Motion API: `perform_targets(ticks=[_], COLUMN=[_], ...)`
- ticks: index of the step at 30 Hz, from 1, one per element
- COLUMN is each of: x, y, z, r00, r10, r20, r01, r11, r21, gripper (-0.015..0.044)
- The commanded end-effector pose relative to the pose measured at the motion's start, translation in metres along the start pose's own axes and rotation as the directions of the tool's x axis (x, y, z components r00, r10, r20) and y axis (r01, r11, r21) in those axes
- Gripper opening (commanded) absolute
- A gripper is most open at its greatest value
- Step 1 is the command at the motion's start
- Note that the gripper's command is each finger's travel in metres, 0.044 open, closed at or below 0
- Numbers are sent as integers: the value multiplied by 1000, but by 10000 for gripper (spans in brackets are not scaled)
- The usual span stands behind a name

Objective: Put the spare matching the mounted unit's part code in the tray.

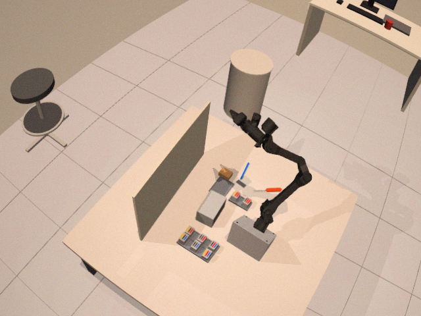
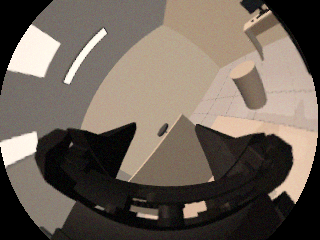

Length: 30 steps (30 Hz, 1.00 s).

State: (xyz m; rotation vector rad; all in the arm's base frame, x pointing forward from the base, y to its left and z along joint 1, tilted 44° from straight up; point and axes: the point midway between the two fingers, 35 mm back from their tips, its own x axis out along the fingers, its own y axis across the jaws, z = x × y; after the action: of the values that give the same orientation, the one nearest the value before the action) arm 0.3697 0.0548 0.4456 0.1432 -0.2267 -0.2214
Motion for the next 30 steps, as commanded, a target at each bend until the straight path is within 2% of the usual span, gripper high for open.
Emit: perform_targets(ticks=[1,5,12,16,20,25,30], x=[25,31,32,22,5,-20,-49], y=[13,18,16,4,-12,-33,-57], z=[-72,-126,-187,-251,-295,-335,-360], r00=[969,919,820,650,484,276,65], r10=[-40,-85,-167,-300,-425,-576,-725], r20=[-242,-384,-547,-698,-765,-769,-686], r01=[14,-3,-28,-64,-108,-180,-283], r11=[994,975,944,894,838,755,646], r21=[-109,-222,-330,-444,-534,-630,-709], gripper=[440,440,440,440,440,440,440])
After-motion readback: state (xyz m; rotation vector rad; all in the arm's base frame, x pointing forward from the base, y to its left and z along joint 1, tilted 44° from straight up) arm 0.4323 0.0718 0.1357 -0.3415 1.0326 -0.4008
